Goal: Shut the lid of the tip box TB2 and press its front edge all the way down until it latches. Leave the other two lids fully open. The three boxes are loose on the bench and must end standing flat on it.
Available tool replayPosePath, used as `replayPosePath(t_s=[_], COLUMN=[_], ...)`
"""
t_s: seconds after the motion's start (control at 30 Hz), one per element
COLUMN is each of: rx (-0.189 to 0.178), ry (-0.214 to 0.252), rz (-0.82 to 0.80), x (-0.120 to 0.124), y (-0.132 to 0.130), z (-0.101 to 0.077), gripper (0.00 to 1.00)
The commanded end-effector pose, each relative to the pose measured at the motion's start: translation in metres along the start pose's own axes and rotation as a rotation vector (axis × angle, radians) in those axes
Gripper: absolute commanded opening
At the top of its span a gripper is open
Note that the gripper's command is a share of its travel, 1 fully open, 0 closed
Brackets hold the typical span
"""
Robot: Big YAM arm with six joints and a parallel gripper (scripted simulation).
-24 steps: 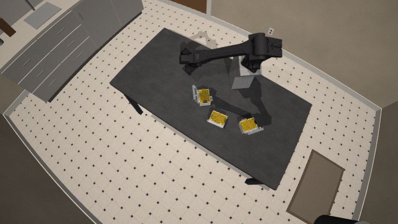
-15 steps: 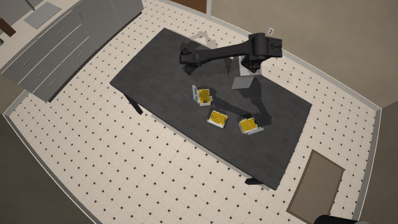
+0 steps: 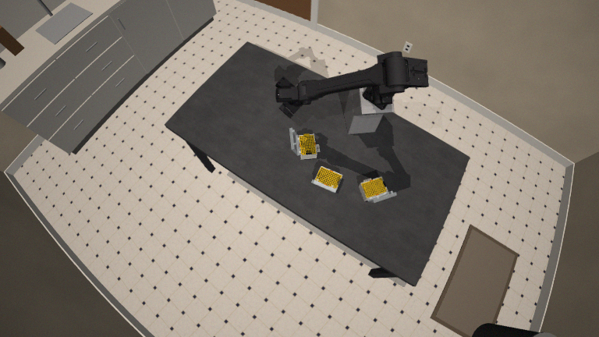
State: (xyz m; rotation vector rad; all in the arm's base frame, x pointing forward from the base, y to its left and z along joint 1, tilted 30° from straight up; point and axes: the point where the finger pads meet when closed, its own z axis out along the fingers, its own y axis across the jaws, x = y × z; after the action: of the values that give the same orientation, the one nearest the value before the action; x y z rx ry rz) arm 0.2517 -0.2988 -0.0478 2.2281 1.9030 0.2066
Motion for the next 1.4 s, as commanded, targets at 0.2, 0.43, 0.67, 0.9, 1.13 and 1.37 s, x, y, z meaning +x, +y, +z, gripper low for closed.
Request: replayPosePath(t_s=[0.2,0.43,0.67,0.9,1.13,1.37], rx=[-0.073,-0.103,-0.157,-0.208,-0.247,-0.332], ry=[-0.064,-0.083,-0.108,-0.126,-0.135,-0.144], rz=[-0.080,-0.121,-0.184,-0.237,-0.272,-0.341], x=[0.043,0.068,0.103,0.127,0.160,0.190], y=[0.015,0.012,0.006,-0.002,-0.016,-0.035], z=[-0.002,0.001,0.002,0.002,-0.001,-0.007], gripper=[1.00,1.00,1.00,1.00,1.00,1.00])
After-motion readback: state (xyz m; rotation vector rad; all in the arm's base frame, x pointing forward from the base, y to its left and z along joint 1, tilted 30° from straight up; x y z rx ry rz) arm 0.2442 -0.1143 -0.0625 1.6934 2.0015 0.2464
